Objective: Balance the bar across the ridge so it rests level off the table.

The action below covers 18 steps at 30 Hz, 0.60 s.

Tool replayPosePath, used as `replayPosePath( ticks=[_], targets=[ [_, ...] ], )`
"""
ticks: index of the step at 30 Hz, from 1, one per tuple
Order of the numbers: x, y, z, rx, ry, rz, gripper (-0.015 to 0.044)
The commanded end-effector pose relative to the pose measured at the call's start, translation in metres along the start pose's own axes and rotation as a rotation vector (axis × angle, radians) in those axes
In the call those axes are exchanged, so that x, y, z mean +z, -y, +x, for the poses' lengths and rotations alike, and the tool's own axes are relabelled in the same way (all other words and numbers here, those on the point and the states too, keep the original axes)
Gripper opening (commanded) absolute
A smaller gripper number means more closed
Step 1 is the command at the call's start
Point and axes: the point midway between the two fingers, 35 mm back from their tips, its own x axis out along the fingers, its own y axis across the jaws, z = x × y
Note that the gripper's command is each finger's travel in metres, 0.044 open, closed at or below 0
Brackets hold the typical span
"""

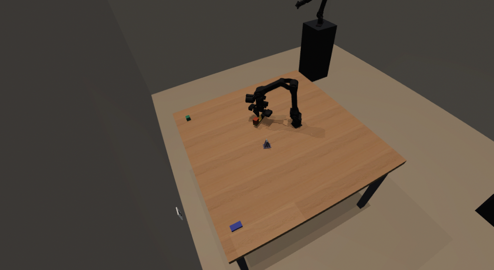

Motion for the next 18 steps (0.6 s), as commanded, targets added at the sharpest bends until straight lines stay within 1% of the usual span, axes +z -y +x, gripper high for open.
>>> replayPosePath(
  ticks=[1,18],
  targets=[
    [-0.001,-0.003,-0.012,0.01,-0.002,0.002,0.0],
    [-0.001,-0.002,-0.055,0.01,0.0,0.004,0.0]
  ],
)
